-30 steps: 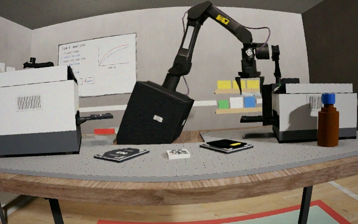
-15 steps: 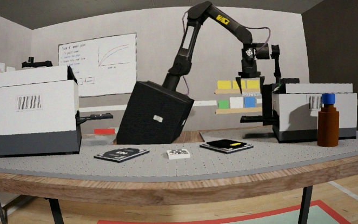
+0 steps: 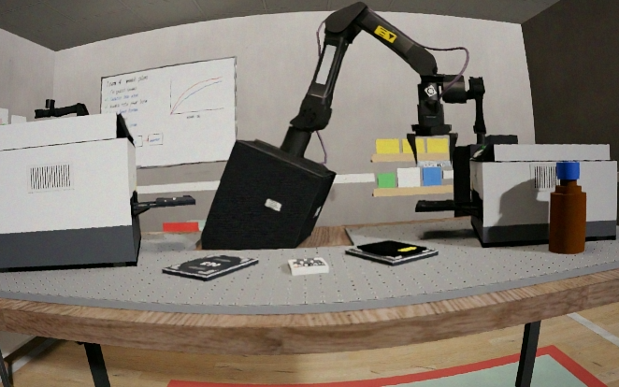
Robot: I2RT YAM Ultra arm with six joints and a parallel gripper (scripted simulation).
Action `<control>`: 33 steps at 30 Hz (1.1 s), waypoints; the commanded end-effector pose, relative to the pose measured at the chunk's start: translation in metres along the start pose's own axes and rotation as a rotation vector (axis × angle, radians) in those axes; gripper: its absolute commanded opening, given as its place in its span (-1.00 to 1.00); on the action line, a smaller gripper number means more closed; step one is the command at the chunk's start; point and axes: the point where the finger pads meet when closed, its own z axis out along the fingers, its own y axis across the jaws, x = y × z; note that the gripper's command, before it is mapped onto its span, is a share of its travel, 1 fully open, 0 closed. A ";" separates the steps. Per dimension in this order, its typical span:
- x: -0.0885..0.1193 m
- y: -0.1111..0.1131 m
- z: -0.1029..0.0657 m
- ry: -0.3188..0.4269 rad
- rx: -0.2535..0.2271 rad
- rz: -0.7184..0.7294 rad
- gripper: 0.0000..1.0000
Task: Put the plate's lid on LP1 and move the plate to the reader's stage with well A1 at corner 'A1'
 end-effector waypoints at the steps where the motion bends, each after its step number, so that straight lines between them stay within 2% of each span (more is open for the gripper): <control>1: -0.015 0.005 -0.002 -0.027 0.005 -0.014 0.72; 4: -0.023 0.003 -0.001 -0.040 0.018 -0.021 0.72; 6: -0.026 0.008 -0.009 -0.036 -0.021 -0.024 0.72; 7: -0.028 0.011 -0.007 -0.031 -0.030 -0.025 0.72; 10: -0.031 0.010 -0.004 -0.030 -0.026 -0.025 0.72; 11: -0.036 0.001 0.002 -0.047 0.026 -0.026 0.72; 13: -0.041 -0.001 0.003 -0.058 0.039 -0.032 0.72; 15: -0.046 -0.002 0.004 -0.058 0.039 -0.032 0.72; 17: -0.048 -0.001 0.000 -0.047 0.009 -0.035 0.72; 21: -0.058 -0.014 0.014 -0.037 0.051 -0.030 0.72; 22: -0.061 -0.009 0.011 -0.041 0.035 -0.032 0.72; 24: -0.069 -0.008 0.007 -0.070 0.057 -0.041 0.72; 27: -0.072 -0.009 0.008 -0.072 0.060 -0.042 0.72; 28: -0.074 -0.005 -0.003 -0.083 0.024 -0.046 0.72; 30: -0.078 0.000 -0.002 -0.075 -0.004 -0.050 0.72; 33: -0.084 -0.014 0.009 -0.063 0.035 -0.045 0.72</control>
